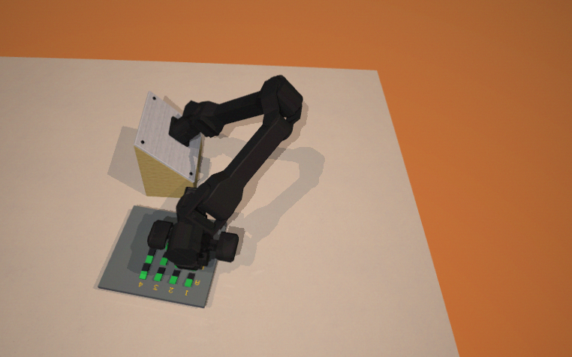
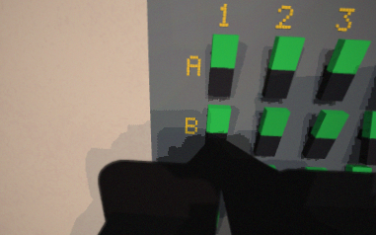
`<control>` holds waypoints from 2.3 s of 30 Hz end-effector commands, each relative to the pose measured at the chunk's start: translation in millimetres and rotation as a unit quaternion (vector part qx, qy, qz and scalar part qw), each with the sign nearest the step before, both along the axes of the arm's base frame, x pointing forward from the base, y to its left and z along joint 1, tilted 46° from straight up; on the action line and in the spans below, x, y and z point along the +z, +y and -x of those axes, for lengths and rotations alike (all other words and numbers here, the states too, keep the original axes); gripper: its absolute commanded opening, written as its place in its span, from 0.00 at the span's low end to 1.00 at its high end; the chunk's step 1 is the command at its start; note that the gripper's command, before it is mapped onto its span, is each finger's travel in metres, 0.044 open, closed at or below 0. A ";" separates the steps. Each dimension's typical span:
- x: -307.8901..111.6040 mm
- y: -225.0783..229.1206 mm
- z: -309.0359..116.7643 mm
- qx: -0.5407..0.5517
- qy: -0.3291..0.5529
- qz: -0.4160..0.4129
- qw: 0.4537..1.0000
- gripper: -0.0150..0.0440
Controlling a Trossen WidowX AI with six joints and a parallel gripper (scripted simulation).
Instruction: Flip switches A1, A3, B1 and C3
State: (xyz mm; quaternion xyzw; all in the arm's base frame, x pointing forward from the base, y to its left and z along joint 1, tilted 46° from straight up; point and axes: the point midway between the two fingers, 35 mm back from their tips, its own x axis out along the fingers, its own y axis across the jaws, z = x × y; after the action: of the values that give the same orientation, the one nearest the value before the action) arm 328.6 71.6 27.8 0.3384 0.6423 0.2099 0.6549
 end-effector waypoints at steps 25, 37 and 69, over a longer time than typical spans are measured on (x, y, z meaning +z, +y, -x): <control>-26.0 -67.3 32.8 0.016 0.019 -0.004 1.000 0.25; -35.8 -57.0 32.1 0.017 0.020 -0.004 1.000 0.25; -45.0 -47.6 31.3 0.017 0.020 -0.004 1.000 0.25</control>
State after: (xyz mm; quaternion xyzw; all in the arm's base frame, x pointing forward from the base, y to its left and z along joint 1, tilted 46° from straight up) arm 297.3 23.5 -16.9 0.3318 0.6601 0.2177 0.6379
